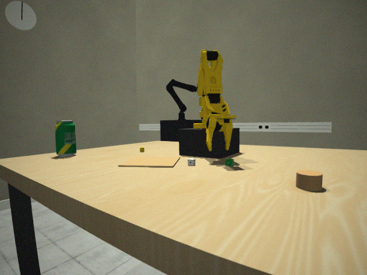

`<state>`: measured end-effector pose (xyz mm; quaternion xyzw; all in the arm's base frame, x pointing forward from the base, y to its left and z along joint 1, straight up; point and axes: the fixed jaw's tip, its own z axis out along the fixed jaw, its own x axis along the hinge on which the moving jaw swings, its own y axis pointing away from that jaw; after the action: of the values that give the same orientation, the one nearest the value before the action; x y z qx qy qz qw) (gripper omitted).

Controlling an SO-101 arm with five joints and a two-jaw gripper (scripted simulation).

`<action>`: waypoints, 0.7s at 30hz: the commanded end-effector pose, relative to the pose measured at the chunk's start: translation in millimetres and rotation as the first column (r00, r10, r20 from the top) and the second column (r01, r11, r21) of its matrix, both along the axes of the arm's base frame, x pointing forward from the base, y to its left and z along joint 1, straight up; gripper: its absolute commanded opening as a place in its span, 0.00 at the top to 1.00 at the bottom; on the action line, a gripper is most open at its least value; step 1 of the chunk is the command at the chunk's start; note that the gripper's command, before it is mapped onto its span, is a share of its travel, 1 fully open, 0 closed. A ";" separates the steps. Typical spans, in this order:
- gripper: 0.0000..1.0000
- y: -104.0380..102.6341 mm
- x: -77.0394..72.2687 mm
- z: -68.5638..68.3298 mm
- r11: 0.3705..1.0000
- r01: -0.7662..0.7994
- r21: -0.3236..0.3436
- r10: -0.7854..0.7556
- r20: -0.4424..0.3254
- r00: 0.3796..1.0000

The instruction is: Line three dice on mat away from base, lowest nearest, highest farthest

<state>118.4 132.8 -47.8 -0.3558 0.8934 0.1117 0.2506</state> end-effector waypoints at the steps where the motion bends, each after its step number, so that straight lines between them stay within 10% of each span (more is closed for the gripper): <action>1: 0.75 3.2 0.9 -1.8 1.000 -0.011 -0.015 0.011 -0.014 1.000; 21: 0.75 14.8 11.8 -0.4 0.998 -0.020 -0.055 0.017 -0.048 0.999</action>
<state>130.1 145.1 -48.4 -0.3612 0.9010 0.0975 0.2195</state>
